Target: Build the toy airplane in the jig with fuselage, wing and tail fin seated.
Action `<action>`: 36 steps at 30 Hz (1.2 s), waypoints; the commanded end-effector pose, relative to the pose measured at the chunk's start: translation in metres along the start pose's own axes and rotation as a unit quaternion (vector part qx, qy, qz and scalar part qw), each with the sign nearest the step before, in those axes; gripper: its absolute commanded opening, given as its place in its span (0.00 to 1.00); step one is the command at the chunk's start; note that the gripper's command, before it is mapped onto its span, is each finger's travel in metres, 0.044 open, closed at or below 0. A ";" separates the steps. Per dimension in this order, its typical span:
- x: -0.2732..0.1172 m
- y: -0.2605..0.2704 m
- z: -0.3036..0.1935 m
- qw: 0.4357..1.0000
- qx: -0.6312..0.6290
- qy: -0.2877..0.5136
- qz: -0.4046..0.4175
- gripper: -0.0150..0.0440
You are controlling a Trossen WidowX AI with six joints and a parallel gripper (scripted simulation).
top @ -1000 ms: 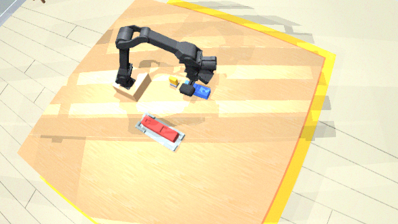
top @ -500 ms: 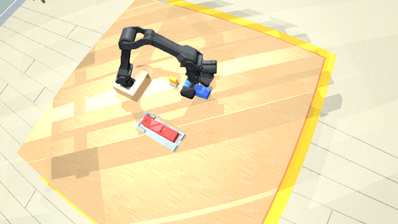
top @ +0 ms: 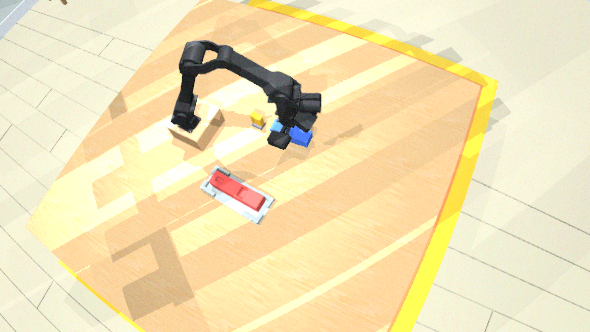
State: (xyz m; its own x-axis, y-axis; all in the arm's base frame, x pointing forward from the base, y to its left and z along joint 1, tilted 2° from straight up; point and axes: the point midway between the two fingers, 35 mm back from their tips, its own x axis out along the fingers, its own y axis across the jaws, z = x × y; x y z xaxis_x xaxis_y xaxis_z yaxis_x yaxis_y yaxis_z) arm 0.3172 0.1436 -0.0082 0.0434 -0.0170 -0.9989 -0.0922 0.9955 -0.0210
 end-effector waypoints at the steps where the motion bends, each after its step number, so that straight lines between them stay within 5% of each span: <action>1: 0.002 -0.001 -0.001 1.000 -0.002 0.002 -0.002 0.69; 3: 0.002 -0.001 -0.001 1.000 -0.002 0.002 -0.002 0.60; 10: 0.002 -0.001 -0.001 1.000 -0.002 0.002 -0.002 0.52; 16: -0.003 0.000 0.000 1.000 0.002 0.003 -0.002 0.25; 36: -0.056 0.003 0.006 1.000 0.001 0.002 -0.002 0.25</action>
State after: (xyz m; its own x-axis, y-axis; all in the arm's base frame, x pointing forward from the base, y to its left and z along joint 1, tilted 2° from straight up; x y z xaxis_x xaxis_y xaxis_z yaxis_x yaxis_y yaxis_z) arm 0.3203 0.1478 0.0384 0.0353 -0.0211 -0.9992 -0.0920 0.9955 -0.0242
